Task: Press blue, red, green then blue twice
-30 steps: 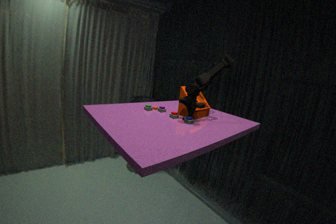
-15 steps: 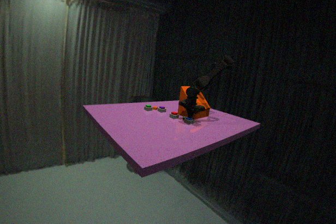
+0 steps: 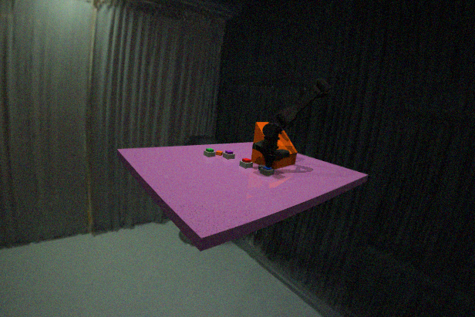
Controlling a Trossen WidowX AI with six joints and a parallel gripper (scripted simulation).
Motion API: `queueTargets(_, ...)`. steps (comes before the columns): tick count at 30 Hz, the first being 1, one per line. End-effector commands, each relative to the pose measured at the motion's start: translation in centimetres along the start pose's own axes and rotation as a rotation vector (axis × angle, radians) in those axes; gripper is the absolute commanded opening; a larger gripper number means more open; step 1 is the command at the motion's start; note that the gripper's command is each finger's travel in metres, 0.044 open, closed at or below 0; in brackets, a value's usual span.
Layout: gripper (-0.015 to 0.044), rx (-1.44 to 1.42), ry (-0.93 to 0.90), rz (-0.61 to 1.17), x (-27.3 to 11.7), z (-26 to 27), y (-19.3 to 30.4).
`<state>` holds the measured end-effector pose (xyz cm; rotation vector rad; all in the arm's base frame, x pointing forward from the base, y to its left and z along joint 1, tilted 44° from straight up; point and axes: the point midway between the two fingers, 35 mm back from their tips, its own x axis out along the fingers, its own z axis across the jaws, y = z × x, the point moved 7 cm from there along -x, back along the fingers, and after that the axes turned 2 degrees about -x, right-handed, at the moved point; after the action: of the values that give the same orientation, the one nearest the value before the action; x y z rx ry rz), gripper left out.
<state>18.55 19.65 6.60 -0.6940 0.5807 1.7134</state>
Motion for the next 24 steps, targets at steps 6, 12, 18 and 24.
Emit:
queueTargets(6,0.0020,0.007,0.008,-0.001,-3.2,-0.1,0.0)
queueTargets(12,0.0020,0.007,0.009,-0.001,-2.8,-0.1,0.0)
queueTargets(18,0.0020,0.007,0.009,-0.001,-1.8,-0.1,-0.1)
queueTargets(24,0.0020,0.007,0.008,-0.001,-0.8,-0.1,-0.1)
